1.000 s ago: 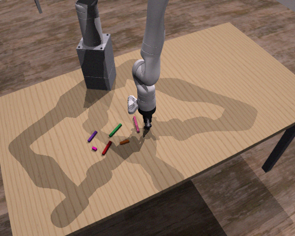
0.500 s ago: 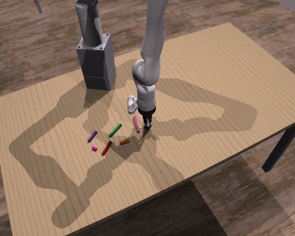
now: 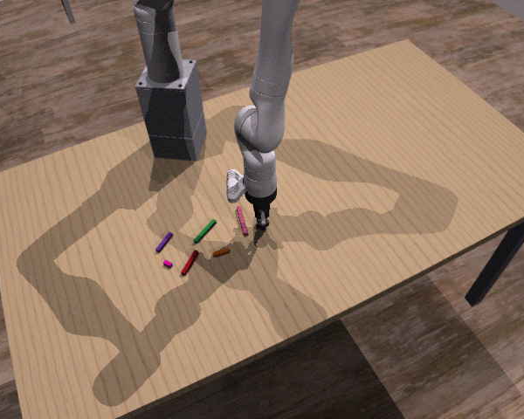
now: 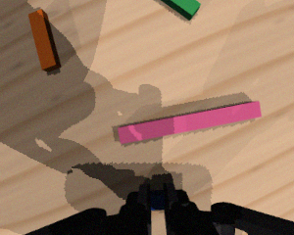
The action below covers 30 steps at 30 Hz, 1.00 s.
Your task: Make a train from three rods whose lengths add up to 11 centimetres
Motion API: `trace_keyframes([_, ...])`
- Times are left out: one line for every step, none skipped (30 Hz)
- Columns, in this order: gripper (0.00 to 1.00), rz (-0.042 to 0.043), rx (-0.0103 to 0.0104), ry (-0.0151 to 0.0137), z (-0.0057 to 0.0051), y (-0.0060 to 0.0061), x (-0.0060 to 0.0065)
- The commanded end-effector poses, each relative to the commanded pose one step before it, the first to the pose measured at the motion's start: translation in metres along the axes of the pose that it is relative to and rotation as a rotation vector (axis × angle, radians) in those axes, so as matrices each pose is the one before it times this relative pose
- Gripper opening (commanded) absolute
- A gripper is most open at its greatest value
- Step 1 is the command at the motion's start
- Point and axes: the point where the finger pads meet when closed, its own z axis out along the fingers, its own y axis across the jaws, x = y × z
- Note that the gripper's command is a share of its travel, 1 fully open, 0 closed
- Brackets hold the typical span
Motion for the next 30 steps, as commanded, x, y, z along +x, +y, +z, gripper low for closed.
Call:
trace_keyframes([0.05, 0.00005, 0.00119, -0.00092, -0.00061, -0.00061, -0.00045])
trace_keyframes([0.05, 0.00000, 0.00000, 0.00000, 0.00000, 0.00000, 0.00000])
trace_keyframes([0.05, 0.00000, 0.00000, 0.00000, 0.00000, 0.00000, 0.00000])
trace_keyframes([0.08, 0.00000, 0.00000, 0.00000, 0.00000, 0.00000, 0.00000])
trace_keyframes([0.08, 0.00000, 0.00000, 0.00000, 0.00000, 0.00000, 0.00000])
trace_keyframes([0.08, 0.00000, 0.00000, 0.00000, 0.00000, 0.00000, 0.00000])
trace_keyframes([0.12, 0.00000, 0.00000, 0.00000, 0.00000, 0.00000, 0.00000])
trace_keyframes([0.12, 0.00000, 0.00000, 0.00000, 0.00000, 0.00000, 0.00000])
trace_keyframes([0.12, 0.00000, 0.00000, 0.00000, 0.00000, 0.00000, 0.00000])
trace_keyframes([0.12, 0.00000, 0.00000, 0.00000, 0.00000, 0.00000, 0.00000])
trace_keyframes([0.12, 0.00000, 0.00000, 0.00000, 0.00000, 0.00000, 0.00000])
trace_keyframes([0.16, 0.00000, 0.00000, 0.00000, 0.00000, 0.00000, 0.00000])
trace_keyframes([0.16, 0.00000, 0.00000, 0.00000, 0.00000, 0.00000, 0.00000])
trace_keyframes([0.16, 0.00000, 0.00000, 0.00000, 0.00000, 0.00000, 0.00000])
trace_keyframes([0.20, 0.00000, 0.00000, 0.00000, 0.00000, 0.00000, 0.00000])
trace_keyframes([0.20, 0.00000, 0.00000, 0.00000, 0.00000, 0.00000, 0.00000])
trace_keyframes([0.20, 0.00000, 0.00000, 0.00000, 0.00000, 0.00000, 0.00000])
trace_keyframes([0.24, 0.00000, 0.00000, 0.00000, 0.00000, 0.00000, 0.00000])
trace_keyframes([0.24, 0.00000, 0.00000, 0.00000, 0.00000, 0.00000, 0.00000])
trace_keyframes([0.24, 0.00000, 0.00000, 0.00000, 0.00000, 0.00000, 0.00000])
trace_keyframes([0.24, 0.00000, 0.00000, 0.00000, 0.00000, 0.00000, 0.00000])
trace_keyframes([0.24, 0.00000, 0.00000, 0.00000, 0.00000, 0.00000, 0.00000])
trace_keyframes([0.24, 0.00000, 0.00000, 0.00000, 0.00000, 0.00000, 0.00000])
trace_keyframes([0.24, 0.00000, 0.00000, 0.00000, 0.00000, 0.00000, 0.00000])
trace_keyframes([0.24, 0.00000, 0.00000, 0.00000, 0.00000, 0.00000, 0.00000])
trace_keyframes([0.24, 0.00000, 0.00000, 0.00000, 0.00000, 0.00000, 0.00000])
trace_keyframes([0.24, 0.00000, 0.00000, 0.00000, 0.00000, 0.00000, 0.00000])
trace_keyframes([0.24, 0.00000, 0.00000, 0.00000, 0.00000, 0.00000, 0.00000])
trace_keyframes([0.24, 0.00000, 0.00000, 0.00000, -0.00003, 0.00000, 0.00000])
trace_keyframes([0.24, 0.00000, 0.00000, 0.00000, -0.00021, 0.00000, 0.00000])
